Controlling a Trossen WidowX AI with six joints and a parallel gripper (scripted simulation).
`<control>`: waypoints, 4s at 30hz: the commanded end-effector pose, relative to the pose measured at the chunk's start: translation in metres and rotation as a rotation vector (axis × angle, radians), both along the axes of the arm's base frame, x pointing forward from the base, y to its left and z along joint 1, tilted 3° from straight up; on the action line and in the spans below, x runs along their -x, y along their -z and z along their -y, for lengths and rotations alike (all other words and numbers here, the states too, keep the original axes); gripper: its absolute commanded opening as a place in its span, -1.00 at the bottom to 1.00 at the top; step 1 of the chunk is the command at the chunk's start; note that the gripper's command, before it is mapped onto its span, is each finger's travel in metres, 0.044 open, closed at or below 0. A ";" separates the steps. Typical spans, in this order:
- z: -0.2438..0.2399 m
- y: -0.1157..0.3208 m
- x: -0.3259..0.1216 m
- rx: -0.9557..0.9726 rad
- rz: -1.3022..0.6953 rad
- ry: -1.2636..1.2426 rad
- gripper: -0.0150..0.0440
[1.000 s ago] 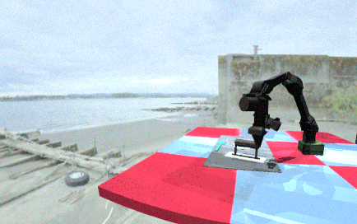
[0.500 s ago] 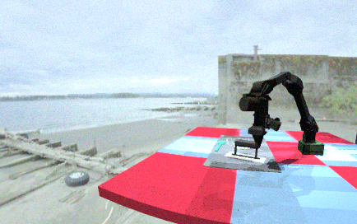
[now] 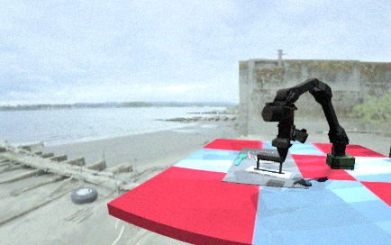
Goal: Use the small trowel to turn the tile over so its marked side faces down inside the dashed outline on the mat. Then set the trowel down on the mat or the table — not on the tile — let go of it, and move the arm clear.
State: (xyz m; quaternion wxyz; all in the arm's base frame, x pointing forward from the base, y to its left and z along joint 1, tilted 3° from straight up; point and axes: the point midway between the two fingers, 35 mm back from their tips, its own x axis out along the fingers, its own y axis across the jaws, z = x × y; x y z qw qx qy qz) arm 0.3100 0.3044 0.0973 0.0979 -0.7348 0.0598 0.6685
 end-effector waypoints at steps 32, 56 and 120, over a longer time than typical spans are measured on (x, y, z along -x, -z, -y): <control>0.035 -0.009 -0.022 -0.092 -0.035 0.981 0.42; 0.065 -0.015 -0.037 -0.170 -0.063 1.812 0.42; 0.112 0.010 -0.060 -0.305 -0.093 3.111 0.42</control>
